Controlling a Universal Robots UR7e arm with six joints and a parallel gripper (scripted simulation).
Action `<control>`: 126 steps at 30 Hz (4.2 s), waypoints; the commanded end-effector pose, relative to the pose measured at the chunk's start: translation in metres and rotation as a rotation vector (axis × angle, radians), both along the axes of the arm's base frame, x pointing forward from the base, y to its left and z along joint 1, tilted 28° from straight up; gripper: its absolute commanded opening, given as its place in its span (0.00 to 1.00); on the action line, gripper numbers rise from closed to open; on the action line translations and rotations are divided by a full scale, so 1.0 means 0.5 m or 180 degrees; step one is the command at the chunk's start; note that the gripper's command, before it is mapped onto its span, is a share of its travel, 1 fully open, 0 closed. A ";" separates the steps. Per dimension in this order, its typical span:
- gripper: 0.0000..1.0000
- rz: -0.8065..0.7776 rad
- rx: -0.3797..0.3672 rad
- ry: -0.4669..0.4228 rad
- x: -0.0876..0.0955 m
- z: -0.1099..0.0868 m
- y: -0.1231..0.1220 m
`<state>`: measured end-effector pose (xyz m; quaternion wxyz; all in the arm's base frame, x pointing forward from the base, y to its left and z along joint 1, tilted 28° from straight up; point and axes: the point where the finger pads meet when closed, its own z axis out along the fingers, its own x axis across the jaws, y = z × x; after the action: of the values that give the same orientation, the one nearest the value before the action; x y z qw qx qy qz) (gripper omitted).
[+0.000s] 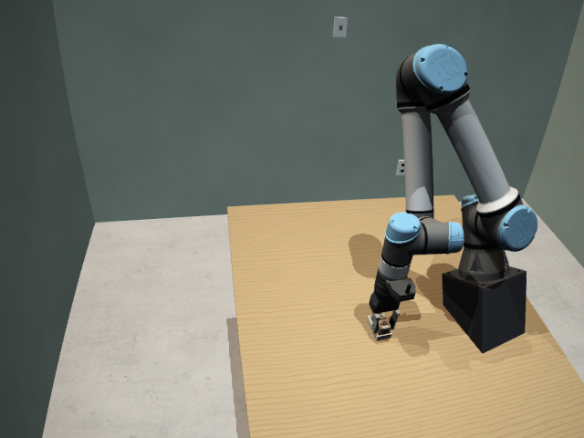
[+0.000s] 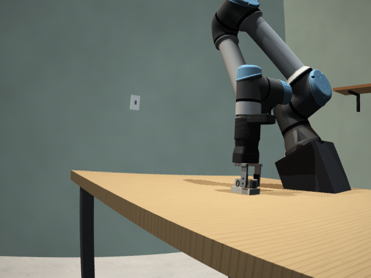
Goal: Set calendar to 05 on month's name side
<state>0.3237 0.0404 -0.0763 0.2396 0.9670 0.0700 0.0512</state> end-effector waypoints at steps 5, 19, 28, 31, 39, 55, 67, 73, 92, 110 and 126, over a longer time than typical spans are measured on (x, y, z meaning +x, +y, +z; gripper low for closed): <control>0.90 0.0001 0.0000 -0.0004 -0.001 0.011 0.006; 0.90 0.0001 0.0000 -0.0004 -0.009 0.064 0.033; 0.90 0.0001 0.0000 -0.0004 -0.017 0.117 0.060; 0.90 0.0001 0.0000 -0.0004 -0.019 0.132 0.068; 0.90 0.0001 0.0000 -0.0004 -0.022 0.152 0.079; 1.00 0.0001 0.0000 -0.0004 -0.023 0.158 0.082; 1.00 0.0001 0.0000 -0.0004 -0.023 0.158 0.082; 1.00 0.0001 0.0000 -0.0004 -0.024 0.160 0.083; 1.00 0.0001 0.0000 -0.0004 -0.039 0.258 0.134; 1.00 0.0001 0.0000 -0.0004 -0.043 0.285 0.148; 1.00 0.0001 0.0000 -0.0004 -0.043 0.285 0.148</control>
<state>0.3021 0.1141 0.0658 0.2397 0.9670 0.0701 0.0513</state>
